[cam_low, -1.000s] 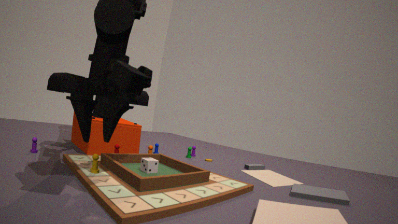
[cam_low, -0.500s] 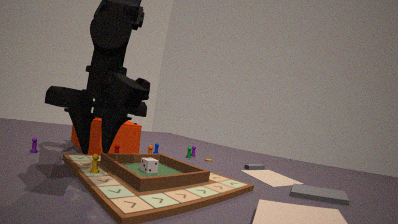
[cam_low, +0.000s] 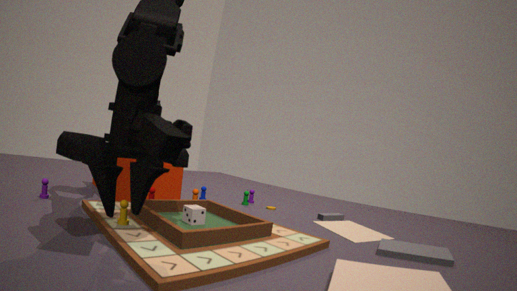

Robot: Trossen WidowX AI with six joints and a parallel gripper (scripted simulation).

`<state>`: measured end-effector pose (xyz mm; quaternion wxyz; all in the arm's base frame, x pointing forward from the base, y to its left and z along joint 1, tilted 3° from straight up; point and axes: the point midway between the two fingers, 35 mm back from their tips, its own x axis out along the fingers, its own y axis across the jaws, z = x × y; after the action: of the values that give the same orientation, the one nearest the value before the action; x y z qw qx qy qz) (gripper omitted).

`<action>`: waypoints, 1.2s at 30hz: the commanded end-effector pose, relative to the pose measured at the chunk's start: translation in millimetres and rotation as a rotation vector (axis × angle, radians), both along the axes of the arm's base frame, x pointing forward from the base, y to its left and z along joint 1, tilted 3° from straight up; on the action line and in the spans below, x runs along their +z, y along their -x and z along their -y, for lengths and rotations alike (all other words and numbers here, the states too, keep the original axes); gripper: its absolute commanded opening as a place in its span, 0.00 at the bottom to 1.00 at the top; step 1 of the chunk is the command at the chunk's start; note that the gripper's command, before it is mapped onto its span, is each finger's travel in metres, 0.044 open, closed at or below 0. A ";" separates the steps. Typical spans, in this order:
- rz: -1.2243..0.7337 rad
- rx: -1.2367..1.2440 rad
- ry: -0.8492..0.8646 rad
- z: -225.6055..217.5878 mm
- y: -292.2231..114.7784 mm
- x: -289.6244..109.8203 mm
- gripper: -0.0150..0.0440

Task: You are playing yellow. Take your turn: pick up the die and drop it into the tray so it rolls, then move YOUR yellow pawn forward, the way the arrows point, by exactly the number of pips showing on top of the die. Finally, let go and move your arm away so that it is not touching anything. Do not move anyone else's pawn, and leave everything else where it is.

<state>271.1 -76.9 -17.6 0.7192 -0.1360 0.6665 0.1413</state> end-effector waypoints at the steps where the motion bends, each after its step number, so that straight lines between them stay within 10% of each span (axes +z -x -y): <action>1: -0.009 -0.001 -0.005 -1.6 3.3 -5.0 0.50; 14: -0.009 -0.001 -0.005 -1.6 3.3 -5.0 0.26; 36: -0.008 -0.001 -0.004 3.3 7.1 121.5 0.25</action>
<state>267.3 -80.6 82.1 0.7153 -0.1320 0.6715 0.1417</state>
